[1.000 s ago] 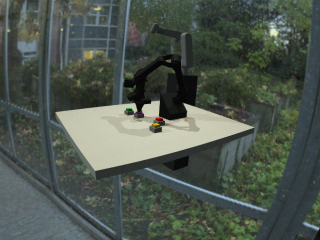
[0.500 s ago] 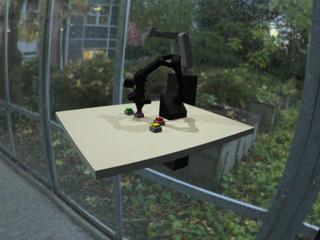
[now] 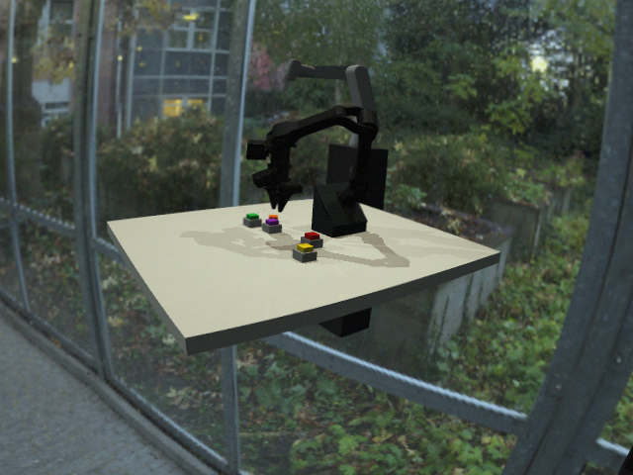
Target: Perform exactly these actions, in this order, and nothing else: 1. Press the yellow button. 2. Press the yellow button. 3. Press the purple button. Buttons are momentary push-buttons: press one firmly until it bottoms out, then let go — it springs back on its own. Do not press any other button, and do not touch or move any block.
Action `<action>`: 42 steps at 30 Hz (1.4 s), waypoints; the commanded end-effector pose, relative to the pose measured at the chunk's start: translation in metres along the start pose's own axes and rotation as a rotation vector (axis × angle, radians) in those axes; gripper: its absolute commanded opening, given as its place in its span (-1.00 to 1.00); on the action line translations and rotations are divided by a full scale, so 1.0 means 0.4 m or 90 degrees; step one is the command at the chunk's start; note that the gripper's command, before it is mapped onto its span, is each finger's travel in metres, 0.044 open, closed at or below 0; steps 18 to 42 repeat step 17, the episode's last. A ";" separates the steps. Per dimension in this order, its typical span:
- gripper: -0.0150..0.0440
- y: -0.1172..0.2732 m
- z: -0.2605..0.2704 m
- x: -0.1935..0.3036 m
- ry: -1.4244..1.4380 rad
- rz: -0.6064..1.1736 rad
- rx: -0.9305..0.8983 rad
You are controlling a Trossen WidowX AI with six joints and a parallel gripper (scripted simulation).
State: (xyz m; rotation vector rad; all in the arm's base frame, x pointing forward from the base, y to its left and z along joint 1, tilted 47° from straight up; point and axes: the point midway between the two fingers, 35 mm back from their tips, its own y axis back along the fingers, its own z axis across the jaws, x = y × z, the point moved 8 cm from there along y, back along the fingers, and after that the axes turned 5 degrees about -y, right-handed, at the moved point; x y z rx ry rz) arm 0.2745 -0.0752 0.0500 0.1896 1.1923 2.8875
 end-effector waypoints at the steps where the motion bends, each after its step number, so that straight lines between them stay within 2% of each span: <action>1: 0.38 0.039 0.146 -0.011 0.010 -0.006 0.002; 6: 0.82 0.085 0.373 0.044 0.011 -0.005 -0.008; 10: 0.86 0.111 0.508 0.120 0.013 0.002 -0.022; 42: 0.86 0.112 0.514 0.125 0.013 0.002 -0.023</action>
